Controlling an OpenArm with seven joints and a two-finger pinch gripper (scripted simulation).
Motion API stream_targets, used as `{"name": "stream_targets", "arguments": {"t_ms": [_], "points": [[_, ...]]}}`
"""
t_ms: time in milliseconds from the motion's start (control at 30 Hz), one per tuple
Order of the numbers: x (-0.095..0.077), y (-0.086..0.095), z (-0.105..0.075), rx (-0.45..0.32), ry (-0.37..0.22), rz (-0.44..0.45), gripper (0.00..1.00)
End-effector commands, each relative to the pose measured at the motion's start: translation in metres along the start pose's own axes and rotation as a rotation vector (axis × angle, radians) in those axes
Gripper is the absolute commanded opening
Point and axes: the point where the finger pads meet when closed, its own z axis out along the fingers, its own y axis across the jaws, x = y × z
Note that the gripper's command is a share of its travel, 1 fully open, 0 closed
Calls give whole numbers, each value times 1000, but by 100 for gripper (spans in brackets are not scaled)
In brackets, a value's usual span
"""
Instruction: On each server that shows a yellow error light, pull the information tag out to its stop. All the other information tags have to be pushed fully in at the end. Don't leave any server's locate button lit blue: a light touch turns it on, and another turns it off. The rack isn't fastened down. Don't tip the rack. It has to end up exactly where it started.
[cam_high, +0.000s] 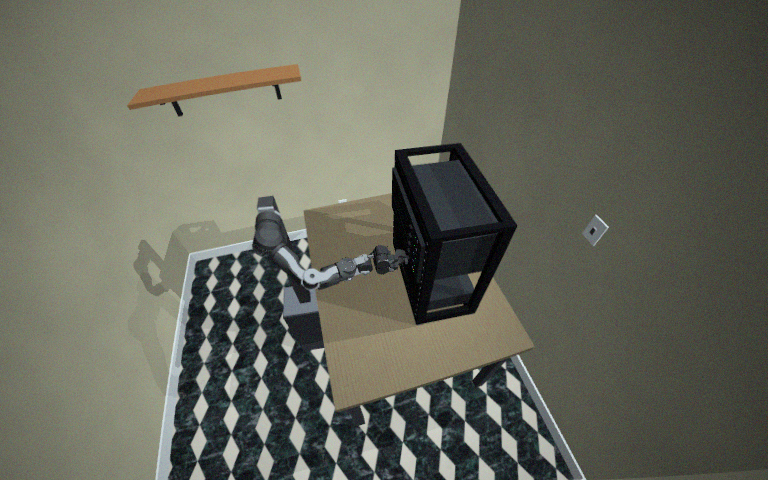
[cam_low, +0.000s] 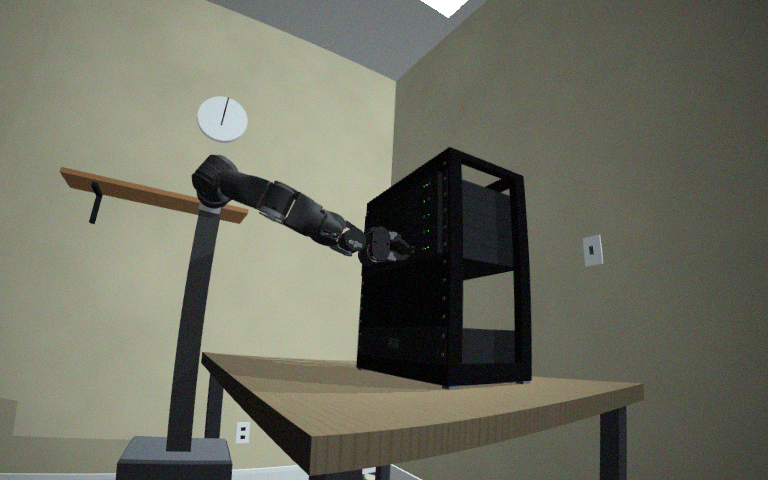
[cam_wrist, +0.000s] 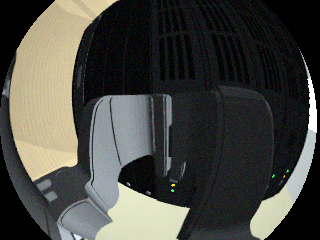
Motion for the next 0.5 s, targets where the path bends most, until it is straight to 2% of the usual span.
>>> {"name": "stream_targets", "arguments": {"t_ms": [0,367,467], "points": [[0,-1,-2,1,-6,2,0],[0,0,-3,-1,-6,2,0],[0,-3,-8,4,-6,2,0]]}}
